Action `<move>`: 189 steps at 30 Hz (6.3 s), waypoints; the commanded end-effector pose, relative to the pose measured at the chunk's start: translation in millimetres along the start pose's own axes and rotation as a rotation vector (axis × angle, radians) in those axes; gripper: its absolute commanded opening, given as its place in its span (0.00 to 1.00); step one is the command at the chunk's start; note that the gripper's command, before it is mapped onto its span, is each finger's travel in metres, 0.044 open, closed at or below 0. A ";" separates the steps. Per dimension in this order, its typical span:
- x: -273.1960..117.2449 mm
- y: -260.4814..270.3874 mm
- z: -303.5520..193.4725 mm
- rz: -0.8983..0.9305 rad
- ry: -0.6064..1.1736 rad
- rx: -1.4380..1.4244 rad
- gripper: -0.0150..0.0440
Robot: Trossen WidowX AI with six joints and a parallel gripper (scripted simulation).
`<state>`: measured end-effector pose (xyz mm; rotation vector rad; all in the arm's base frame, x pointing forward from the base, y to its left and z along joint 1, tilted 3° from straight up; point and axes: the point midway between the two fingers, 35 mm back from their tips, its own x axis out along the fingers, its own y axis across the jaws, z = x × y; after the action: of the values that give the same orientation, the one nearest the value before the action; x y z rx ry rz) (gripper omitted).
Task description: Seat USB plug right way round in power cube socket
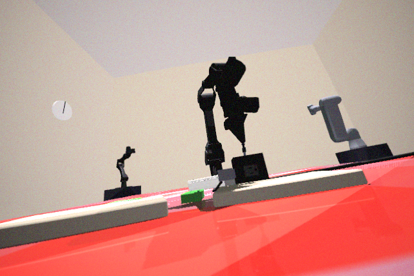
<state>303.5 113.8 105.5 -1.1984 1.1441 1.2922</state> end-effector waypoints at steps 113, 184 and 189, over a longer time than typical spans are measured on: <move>12.8 0.1 -0.6 -0.003 -0.006 -0.004 0.25; 6.1 -0.2 0.0 -0.009 -0.007 -0.001 0.42; 1.1 -0.2 0.5 -0.009 -0.007 -0.001 0.42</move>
<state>301.7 113.6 98.5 -1.1942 1.1440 1.2971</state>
